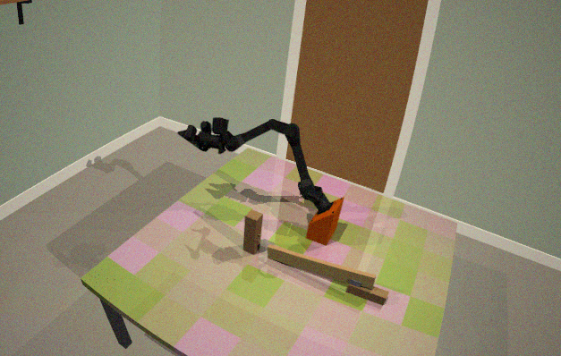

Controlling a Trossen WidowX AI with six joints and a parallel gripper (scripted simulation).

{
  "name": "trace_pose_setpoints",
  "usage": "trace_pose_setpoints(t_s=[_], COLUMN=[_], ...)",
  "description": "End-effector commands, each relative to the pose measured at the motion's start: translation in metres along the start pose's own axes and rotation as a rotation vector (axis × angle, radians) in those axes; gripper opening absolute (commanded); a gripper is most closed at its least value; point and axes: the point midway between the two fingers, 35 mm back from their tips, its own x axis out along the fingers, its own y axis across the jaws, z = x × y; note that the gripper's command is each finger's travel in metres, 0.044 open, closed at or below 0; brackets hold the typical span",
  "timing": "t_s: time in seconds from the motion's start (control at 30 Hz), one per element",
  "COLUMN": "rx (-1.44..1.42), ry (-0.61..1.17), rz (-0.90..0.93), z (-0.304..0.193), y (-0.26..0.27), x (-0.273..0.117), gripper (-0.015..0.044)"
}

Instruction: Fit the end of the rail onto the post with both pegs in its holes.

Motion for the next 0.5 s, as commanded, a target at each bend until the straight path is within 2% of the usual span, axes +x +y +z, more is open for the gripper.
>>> trace_pose_setpoints(t_s=[0.0, 0.23, 0.47], rx=[-0.088, -0.311, -0.588], ry=[0.170, 0.525, 0.861], rz=[-0.026, -0.001, 0.141], z=[-0.061, -0.179, -0.276], y=[0.001, 0.016, 0.039], x=[-0.006, -0.047, -0.122], gripper=[0.0440, 0.0440, 0.0440])
